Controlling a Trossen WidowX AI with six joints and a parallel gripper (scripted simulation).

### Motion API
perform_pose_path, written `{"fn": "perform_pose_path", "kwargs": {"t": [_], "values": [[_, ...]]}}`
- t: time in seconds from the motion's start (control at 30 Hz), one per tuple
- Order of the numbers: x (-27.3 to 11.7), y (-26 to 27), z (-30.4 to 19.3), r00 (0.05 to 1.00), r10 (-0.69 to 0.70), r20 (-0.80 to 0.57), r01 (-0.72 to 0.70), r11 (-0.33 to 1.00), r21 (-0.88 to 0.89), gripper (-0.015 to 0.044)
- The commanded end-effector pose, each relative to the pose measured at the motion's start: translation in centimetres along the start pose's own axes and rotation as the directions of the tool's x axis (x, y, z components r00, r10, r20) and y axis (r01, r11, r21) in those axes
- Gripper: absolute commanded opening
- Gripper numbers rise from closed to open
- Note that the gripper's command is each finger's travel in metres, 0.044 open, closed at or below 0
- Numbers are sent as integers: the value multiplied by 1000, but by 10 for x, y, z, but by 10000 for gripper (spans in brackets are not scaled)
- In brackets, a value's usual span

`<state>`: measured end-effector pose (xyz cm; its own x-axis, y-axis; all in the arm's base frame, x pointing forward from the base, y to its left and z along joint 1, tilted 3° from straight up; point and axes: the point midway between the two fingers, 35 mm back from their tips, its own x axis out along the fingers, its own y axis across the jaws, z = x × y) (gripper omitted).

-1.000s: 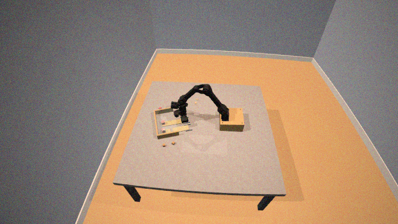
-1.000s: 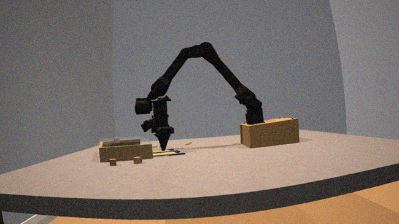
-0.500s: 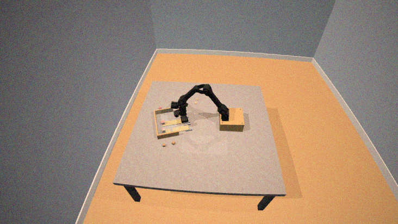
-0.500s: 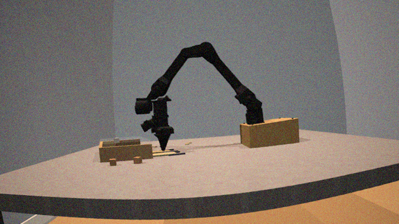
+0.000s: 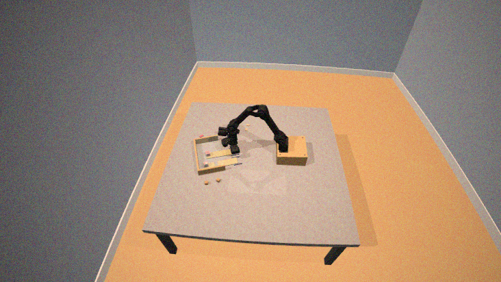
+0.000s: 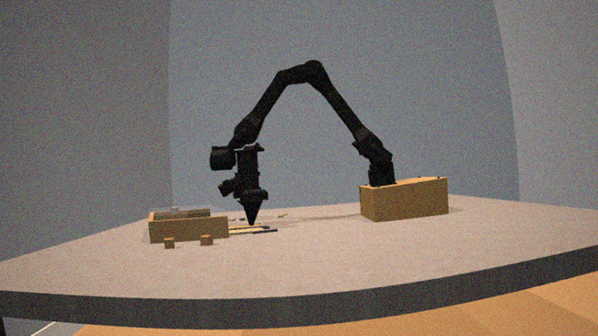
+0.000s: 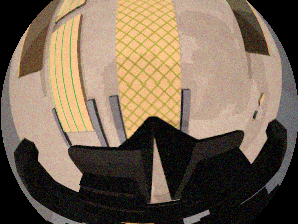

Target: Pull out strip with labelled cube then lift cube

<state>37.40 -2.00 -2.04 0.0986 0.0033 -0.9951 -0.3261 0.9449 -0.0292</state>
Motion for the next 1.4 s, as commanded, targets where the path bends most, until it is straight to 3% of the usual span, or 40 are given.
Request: {"fn": "perform_pose_path", "kwargs": {"t": [0.0, 1.37], "values": [[3, 0, -9, 1000, 5, -11, -5, 1000, -1, 0], [4, -2, -74, 1000, 5, -16, -5, 1000, -1, 0]]}}
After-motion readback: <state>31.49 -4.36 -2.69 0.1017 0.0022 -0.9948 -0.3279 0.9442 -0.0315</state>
